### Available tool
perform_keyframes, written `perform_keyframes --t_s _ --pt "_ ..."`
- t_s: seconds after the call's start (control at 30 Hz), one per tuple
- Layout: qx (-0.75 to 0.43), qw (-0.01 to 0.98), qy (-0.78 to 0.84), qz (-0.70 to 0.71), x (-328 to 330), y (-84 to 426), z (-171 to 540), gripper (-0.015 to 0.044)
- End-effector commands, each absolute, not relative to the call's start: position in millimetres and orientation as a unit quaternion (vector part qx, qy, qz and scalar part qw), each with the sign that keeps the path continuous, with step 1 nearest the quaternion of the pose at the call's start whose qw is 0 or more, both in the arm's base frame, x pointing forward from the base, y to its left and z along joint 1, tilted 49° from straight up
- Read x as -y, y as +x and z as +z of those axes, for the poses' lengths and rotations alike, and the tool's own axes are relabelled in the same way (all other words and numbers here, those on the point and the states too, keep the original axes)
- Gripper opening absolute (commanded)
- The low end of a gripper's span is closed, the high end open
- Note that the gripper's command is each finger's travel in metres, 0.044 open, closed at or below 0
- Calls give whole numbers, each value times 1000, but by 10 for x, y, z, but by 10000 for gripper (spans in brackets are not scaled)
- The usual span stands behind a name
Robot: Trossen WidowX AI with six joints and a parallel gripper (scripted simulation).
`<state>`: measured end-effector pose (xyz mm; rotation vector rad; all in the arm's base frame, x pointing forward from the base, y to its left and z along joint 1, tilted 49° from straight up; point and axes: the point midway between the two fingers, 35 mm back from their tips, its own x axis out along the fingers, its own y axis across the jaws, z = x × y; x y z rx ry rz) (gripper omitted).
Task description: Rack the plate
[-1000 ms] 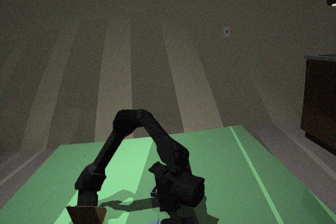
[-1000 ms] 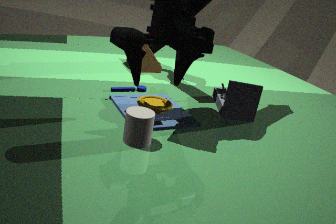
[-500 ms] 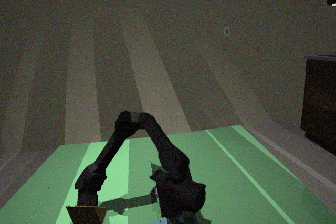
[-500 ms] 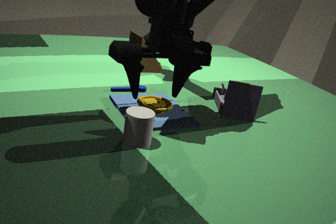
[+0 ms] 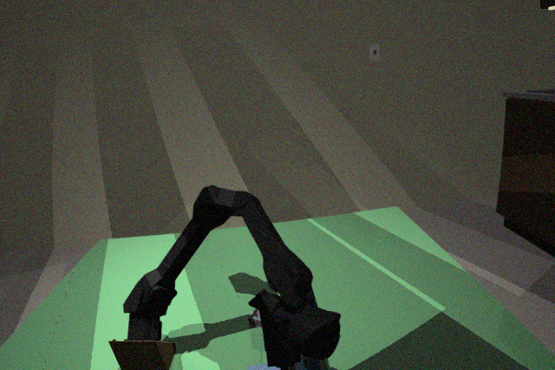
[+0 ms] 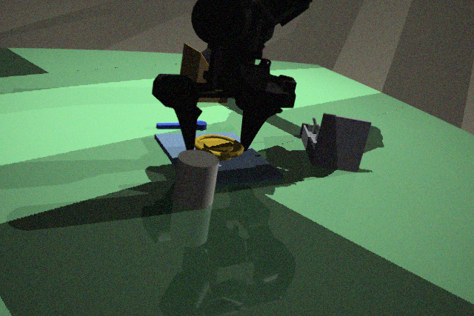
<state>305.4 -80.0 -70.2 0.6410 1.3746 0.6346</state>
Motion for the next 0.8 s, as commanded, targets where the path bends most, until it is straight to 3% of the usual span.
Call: perform_keyframes --t_s 0.0,0.13,0.5,0.77 --pt "-612 680 289 283 779 3052 -714 378" --pt "-612 680 289 283 779 3052 -714 378" --pt "-612 680 289 283 779 3052 -714 305" --pt "-613 680 288 281 999 3064 -550 95"
